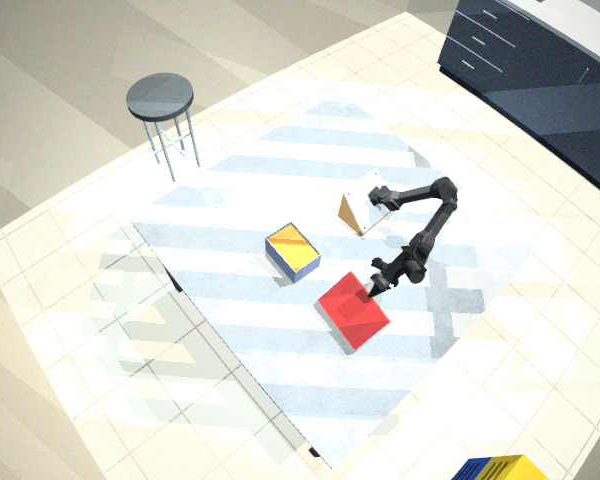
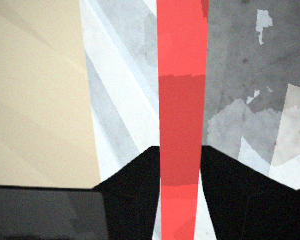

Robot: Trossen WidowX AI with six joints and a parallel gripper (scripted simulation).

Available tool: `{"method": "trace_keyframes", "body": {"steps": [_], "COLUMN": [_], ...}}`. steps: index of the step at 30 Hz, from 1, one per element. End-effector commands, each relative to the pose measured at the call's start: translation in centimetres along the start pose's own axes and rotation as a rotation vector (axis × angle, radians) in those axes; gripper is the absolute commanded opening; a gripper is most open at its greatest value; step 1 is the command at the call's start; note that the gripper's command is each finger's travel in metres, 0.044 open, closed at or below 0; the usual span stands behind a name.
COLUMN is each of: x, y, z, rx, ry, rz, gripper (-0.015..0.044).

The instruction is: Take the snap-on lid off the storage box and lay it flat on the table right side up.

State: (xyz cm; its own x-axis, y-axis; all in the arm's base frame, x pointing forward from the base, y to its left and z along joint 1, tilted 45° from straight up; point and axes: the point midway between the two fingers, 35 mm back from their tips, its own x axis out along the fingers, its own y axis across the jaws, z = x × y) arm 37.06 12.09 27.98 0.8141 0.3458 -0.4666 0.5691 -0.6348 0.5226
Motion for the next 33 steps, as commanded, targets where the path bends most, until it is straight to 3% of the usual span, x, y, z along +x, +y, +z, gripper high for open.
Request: {"method": "trace_keyframes", "body": {"steps": [1, 33], "x": [0.3, 1.9], "y": [-0.2, -2.1], "z": [0.3, 0.3], "rx": [0.005, 0.007], "ry": [-0.008, -0.007], "rz": [0.009, 0.009], "gripper": [0.0, 0.0]}}
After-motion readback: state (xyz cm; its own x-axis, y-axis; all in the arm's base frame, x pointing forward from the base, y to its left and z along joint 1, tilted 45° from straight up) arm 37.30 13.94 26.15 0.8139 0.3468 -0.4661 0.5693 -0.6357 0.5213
